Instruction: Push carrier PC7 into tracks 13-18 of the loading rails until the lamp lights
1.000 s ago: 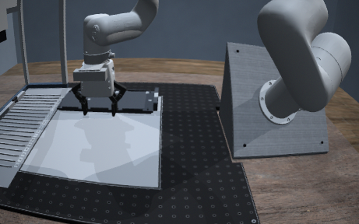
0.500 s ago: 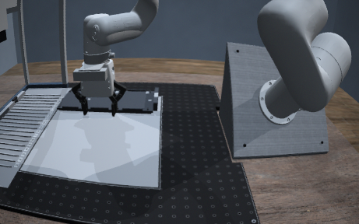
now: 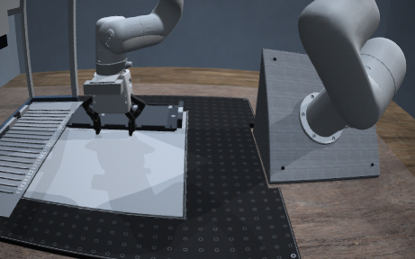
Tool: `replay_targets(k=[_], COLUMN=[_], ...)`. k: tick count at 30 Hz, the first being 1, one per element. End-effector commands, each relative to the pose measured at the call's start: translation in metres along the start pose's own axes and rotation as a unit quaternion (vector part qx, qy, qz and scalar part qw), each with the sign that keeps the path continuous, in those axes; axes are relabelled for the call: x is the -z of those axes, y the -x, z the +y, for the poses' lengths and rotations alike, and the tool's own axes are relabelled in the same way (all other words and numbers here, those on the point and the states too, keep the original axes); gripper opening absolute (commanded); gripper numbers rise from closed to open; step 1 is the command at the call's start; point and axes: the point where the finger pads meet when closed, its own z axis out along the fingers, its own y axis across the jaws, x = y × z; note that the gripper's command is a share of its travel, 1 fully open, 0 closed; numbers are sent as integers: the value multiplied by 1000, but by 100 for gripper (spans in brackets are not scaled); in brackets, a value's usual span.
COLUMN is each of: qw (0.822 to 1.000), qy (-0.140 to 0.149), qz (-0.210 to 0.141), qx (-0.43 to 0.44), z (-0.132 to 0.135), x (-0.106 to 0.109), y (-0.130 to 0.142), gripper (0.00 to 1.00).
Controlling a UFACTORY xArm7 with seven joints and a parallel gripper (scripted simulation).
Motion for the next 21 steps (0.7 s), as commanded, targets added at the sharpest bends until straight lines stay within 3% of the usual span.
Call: replay_targets(k=[1,9,21], qw=[1000,1000,1000], qy=[2,2,2], qz=[-1,-1,-1], qx=[0,0,0], z=[1,1,1], x=[2,2,20], y=[-1,-1,-1], gripper=[100,100,100])
